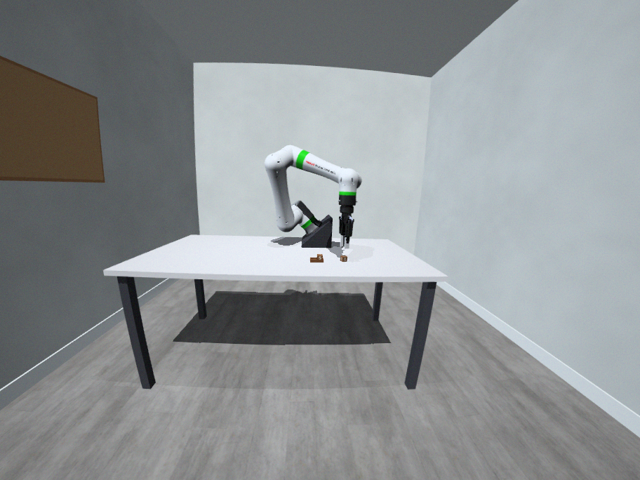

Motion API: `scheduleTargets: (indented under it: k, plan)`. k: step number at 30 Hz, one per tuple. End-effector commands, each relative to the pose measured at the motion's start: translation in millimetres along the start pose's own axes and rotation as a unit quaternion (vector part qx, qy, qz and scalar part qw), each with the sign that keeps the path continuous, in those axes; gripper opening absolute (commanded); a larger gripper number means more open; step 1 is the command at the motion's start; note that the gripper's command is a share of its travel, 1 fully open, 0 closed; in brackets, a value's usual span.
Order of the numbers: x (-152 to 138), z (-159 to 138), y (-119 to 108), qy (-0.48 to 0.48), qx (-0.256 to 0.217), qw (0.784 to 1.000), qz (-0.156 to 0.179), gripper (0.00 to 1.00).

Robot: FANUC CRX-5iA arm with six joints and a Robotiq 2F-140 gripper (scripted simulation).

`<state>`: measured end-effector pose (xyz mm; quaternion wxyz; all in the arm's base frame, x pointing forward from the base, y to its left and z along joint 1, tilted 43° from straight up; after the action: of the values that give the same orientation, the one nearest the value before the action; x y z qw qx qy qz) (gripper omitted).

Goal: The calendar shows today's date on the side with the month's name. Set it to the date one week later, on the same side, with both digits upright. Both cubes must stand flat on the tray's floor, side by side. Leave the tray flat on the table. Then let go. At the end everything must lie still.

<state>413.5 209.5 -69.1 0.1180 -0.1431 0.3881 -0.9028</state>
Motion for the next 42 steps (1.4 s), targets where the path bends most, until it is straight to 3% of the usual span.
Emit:
scheduleTargets:
  k: [1,4,12,20,28,37,42]
  plan:
    - [0,0,-1,0.0,0.0,1.0,0.0,0.28]
    - [0,-2,0,0.0,0.016,1.0,0.0,0.28]
    - [1,-14,1,0.0,0.127,0.992,0.011,0.28]
    - [2,-18,2,0.0,0.138,0.99,0.012,0.28]
    - [2,-29,7,0.0,0.247,0.969,0.021,0.28]
    - [3,-34,9,0.0,0.265,0.964,0.023,0.28]
    - [3,-39,14,0.0,0.331,0.943,0.027,0.28]
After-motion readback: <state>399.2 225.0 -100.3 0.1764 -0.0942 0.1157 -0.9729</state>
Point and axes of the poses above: the point where the finger pads meet when closed, its own y axis out along the fingers, its own x axis across the jaws, z = x × y, the point moved 4 cm from there along -y, back along the fingers, and after that the axes turned 5 degrees about y, right-handed, at the moved point
